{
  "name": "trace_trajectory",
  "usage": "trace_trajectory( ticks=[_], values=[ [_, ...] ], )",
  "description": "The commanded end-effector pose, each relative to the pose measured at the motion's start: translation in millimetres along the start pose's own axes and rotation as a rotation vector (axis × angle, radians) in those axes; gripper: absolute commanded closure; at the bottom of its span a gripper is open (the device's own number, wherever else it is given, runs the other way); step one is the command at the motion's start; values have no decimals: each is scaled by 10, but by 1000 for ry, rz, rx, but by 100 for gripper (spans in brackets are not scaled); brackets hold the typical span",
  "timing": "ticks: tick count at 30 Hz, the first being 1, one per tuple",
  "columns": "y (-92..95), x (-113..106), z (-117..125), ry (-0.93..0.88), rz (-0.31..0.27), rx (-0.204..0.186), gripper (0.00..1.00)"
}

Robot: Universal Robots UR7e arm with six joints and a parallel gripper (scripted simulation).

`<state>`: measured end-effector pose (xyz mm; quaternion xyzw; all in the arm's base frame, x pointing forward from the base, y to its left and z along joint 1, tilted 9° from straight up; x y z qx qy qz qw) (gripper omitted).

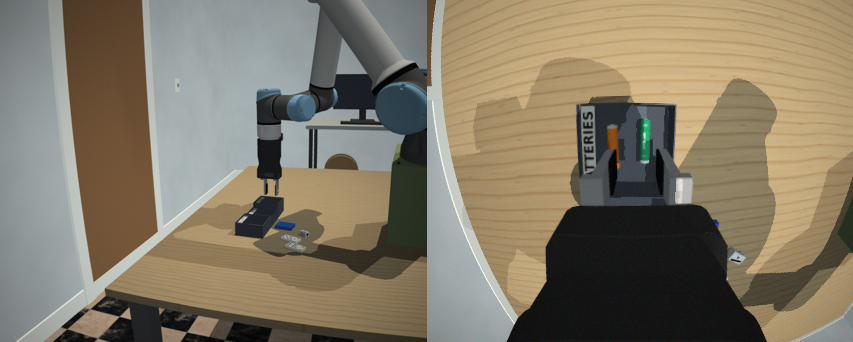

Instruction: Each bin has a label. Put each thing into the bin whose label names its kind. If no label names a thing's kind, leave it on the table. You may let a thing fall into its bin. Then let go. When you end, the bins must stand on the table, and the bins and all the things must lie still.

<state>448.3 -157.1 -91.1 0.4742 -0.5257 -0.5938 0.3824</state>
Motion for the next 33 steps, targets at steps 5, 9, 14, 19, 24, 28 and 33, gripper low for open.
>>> trace_trajectory(
  ticks=[5,9,14,19,24,28,33],
  values=[
    [6,-447,317,238,0,0,21],
    [7,-650,461,361,-1,-3,21],
    [8,-991,702,502,-1,-5,21],
    [9,-1330,942,643,-2,-8,21],
    [10,-1534,1086,780,-3,-10,21],
    [11,-1807,1280,883,-3,-9,21],
    [12,-2145,1524,1025,-3,-7,21]
  ],
)
Point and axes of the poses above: the point where the finger pads meet when closed, its own y axis back along the fingers, its own z axis across the jaws, x = y × z, the point moved 7 cm from there along y, back along the fingers, and after that the axes turned 8 degrees about -y, right-handed, at the moved point
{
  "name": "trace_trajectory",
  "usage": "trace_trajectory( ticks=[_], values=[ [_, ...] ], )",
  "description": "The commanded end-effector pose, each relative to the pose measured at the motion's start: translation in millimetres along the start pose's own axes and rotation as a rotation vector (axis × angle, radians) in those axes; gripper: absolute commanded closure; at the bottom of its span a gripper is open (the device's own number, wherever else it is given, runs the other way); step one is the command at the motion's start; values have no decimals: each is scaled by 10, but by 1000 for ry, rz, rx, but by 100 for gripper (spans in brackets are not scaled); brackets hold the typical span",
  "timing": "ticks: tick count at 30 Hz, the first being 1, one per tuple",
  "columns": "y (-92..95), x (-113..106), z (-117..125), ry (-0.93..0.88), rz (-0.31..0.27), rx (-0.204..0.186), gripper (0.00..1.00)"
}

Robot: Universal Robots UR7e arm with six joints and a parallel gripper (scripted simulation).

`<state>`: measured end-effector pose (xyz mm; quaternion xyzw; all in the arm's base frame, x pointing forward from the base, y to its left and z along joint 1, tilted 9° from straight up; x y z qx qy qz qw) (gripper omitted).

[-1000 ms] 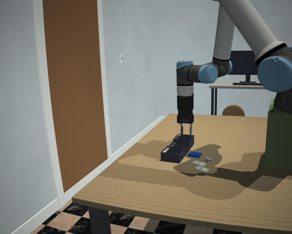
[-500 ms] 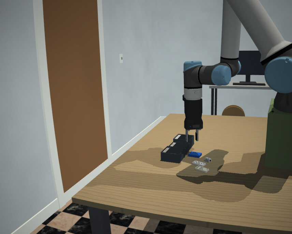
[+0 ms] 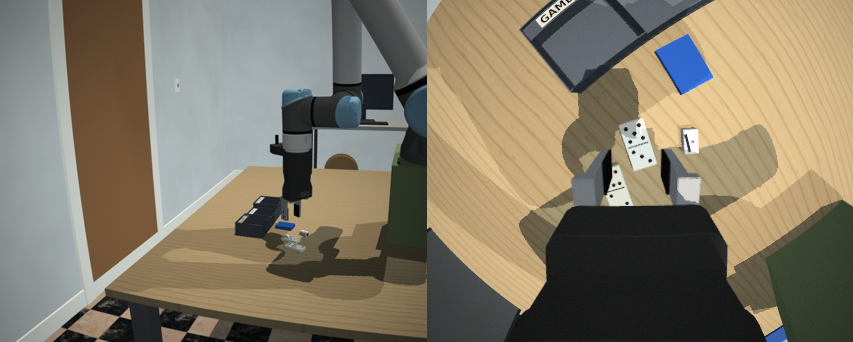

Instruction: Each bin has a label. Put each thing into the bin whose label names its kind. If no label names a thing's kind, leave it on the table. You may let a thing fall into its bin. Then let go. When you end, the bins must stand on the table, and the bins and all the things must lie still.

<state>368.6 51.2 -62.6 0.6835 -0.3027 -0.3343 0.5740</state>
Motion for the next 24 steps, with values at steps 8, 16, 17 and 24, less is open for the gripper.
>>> trace_trajectory(
  ticks=[8,16,17,24],
  values=[
    [14,-632,-199,292,12,10,21],
    [14,-573,-185,292,12,10,21],
    [14,-564,-181,292,12,10,21],
    [14,-528,-166,292,12,10,21]
  ],
)
Point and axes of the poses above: the point where the finger pads meet when closed, its own y axis back along the fingers, its own z axis across the jaws, x = y × z, the point moved 7 cm from there along y, back along the fingers, and after that the axes turned 8 degrees about -y, right-handed, at the moved point
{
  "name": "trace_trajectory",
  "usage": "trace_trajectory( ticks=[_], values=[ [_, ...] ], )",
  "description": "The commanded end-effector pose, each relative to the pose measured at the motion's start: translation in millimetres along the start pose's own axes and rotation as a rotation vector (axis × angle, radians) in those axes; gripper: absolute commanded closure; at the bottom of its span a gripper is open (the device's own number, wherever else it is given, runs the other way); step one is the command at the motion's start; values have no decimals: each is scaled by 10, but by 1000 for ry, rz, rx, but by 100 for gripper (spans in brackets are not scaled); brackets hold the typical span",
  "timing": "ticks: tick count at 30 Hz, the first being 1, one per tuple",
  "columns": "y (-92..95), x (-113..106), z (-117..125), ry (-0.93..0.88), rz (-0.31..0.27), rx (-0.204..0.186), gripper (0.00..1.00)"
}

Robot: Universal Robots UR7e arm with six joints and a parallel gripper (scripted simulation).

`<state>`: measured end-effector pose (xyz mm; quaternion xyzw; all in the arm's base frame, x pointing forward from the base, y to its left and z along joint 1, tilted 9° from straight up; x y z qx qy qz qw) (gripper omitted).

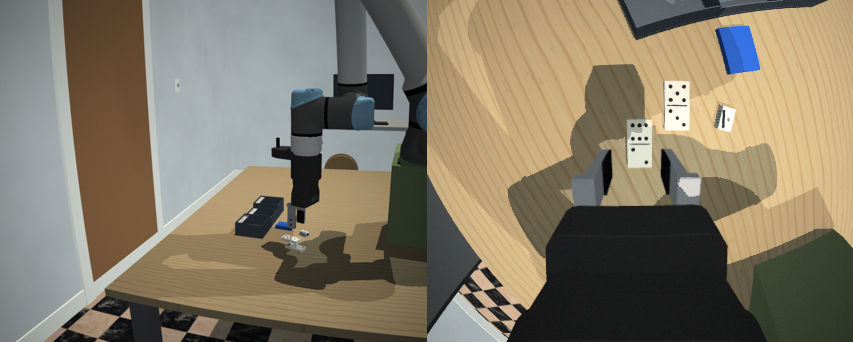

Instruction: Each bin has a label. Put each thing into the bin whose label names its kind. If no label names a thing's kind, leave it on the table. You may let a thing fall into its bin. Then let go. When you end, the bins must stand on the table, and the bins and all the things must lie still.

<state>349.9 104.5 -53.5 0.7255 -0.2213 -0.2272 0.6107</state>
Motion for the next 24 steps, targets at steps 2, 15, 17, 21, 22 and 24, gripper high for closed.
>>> trace_trajectory(
  ticks=[2,15,17,21,22,24],
  values=[
    [3,23,16,1,1,1,21],
    [3,35,29,1,1,1,21],
    [3,35,29,1,1,1,21],
    [3,35,28,1,1,1,21],
    [3,35,28,1,1,1,21],
    [3,35,28,1,1,1,21]
  ],
)
Point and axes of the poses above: the point where the finger pads meet when closed, its own y axis back along the fingers, its own z axis across the jaws, x = y × z, the point moved 7 cm from there along y, back along the fingers, and after that the axes turned 8 degrees about -y, right-handed, at the moved point
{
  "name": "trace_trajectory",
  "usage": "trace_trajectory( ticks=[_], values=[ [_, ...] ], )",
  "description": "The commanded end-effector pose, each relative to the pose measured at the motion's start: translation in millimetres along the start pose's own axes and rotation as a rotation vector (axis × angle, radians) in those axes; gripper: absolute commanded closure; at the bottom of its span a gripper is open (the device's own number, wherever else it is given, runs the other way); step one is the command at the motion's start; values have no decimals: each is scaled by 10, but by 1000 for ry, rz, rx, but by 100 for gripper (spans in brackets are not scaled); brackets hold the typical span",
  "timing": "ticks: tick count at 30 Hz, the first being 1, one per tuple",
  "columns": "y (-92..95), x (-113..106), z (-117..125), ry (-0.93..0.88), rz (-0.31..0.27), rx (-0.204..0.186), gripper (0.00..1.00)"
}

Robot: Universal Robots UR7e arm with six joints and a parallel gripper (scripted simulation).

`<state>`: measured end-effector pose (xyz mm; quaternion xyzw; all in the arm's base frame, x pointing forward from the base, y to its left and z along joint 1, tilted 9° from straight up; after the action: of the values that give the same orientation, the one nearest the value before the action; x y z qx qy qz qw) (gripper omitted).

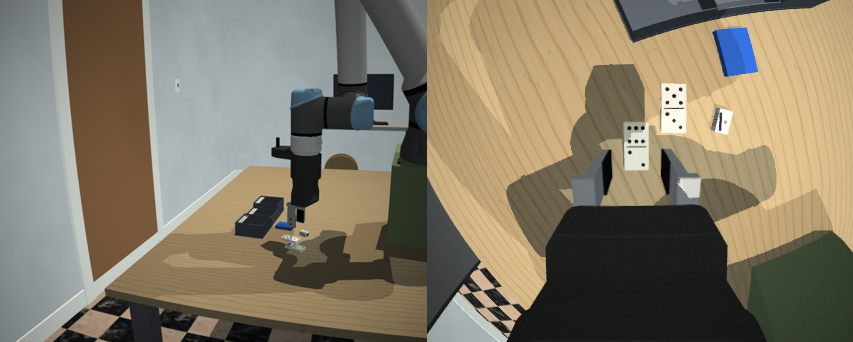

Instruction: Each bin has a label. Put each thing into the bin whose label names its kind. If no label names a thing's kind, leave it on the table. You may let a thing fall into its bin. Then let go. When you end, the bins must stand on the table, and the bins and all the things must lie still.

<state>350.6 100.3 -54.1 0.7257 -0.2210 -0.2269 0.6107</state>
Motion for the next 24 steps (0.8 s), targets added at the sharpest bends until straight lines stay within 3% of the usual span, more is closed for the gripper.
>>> trace_trajectory(
  ticks=[1,13,24],
  values=[
    [3,2,-2,0,1,1,21],
    [3,1,-2,0,1,1,21],
    [-437,0,-3,0,1,1,21]
  ],
)
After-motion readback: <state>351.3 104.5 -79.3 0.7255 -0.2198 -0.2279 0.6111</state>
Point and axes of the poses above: the point where the finger pads meet when closed, its own y axis back along the fingers, its own z axis across the jaws, x = y × z, the point moved 7 cm from there along y, back along the fingers, and after that the axes turned 8 degrees about -y, right-handed, at the moved point
